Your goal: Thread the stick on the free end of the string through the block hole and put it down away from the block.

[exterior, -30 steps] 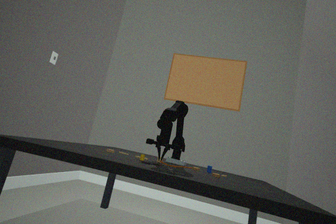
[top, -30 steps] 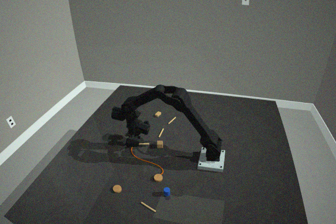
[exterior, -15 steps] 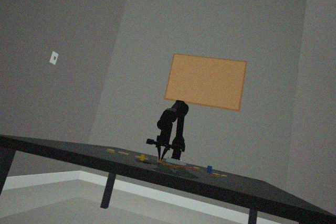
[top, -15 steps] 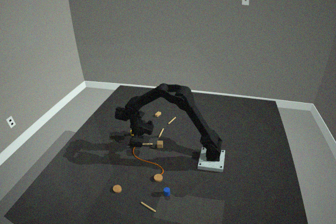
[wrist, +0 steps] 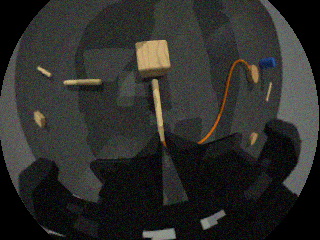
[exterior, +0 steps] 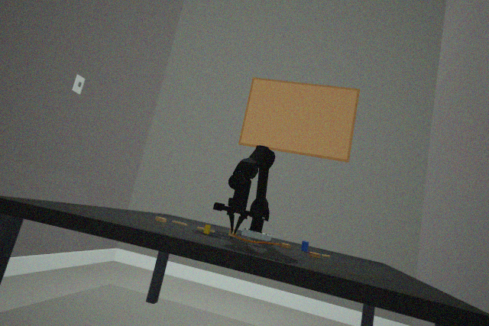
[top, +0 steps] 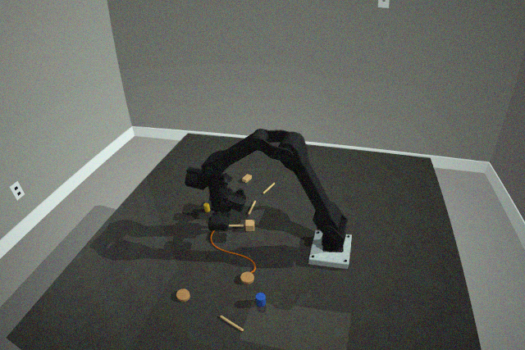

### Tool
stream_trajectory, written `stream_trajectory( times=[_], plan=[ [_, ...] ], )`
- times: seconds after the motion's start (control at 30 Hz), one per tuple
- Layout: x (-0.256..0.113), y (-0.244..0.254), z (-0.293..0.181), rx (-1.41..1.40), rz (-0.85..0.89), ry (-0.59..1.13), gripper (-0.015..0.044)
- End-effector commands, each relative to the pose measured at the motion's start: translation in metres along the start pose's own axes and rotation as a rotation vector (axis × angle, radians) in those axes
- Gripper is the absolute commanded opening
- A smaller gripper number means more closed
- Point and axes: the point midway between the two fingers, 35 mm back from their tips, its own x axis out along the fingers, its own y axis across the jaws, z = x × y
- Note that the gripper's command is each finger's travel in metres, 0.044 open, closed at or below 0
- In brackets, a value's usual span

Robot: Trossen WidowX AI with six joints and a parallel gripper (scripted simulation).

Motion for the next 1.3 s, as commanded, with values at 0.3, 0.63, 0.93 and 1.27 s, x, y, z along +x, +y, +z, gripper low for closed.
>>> stream_trajectory(
  times=[0.3,0.63,0.93,1.27],
  plan=[
    [-0.001,-0.002,0.008,-0.003,-0.003,0.005,0.0000],
    [-0.001,-0.002,0.021,-0.003,-0.003,0.004,0.0000],
    [-0.001,-0.002,0.034,-0.003,-0.003,0.003,0.0000],
    [-0.001,-0.002,0.047,-0.003,-0.003,0.003,0.0000]
  ],
)
